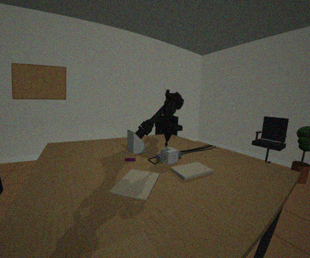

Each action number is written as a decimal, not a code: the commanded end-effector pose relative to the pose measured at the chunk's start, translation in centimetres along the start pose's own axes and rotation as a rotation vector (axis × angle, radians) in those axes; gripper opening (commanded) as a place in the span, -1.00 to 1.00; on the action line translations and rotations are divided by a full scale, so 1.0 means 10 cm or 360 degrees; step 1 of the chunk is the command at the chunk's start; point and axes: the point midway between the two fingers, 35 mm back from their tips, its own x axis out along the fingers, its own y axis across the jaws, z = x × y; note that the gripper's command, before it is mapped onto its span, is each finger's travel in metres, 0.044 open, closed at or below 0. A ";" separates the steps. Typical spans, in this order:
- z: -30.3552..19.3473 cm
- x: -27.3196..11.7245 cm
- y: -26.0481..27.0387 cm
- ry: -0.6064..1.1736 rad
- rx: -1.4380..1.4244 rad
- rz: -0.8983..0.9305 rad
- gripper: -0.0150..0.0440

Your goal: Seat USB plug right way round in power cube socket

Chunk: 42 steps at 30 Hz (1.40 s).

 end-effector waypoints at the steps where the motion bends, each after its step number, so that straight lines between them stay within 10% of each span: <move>1: -0.01 0.01 0.00 0.0012 -0.0006 0.0001 -0.49; 42: -0.04 0.06 -0.01 0.0068 -0.0001 0.0000 -0.49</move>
